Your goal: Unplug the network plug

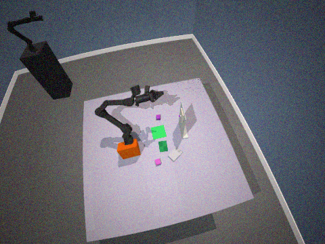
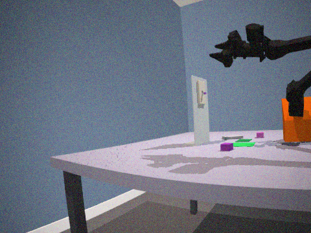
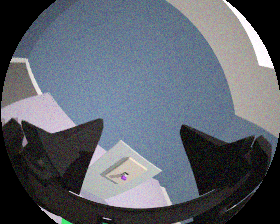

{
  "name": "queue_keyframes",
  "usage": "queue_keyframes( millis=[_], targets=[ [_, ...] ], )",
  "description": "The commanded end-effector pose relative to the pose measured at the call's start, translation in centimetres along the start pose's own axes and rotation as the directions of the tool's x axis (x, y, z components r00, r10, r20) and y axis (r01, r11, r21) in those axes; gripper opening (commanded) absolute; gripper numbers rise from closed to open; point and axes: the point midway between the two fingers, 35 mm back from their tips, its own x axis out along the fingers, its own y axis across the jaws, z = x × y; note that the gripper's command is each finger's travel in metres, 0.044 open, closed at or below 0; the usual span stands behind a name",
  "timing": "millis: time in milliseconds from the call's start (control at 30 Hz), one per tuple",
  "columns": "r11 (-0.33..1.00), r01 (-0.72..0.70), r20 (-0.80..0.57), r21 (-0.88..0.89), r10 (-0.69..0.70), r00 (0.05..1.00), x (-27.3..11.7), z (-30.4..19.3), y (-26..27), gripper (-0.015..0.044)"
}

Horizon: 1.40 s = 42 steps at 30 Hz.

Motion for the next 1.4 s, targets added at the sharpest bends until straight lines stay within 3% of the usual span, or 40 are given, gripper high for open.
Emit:
queue_keyframes(
  millis=[0,300,867,1367],
  targets=[
    [1.0,0.001,-0.002,-0.005,-0.001,1.0,0.0,-0.1,0.0,0.0374],
    [0.969,0.012,-0.114,-0.248,-0.041,0.993,-0.1,-6.4,1.1,0.0156],
    [0.683,-0.143,-0.315,-0.716,-0.133,0.94,-3.6,-18.2,2.6,0.0156],
    [0.666,-0.153,-0.32,-0.73,-0.137,0.937,-1.7,-18.6,2.8,0.0156]
  ],
)
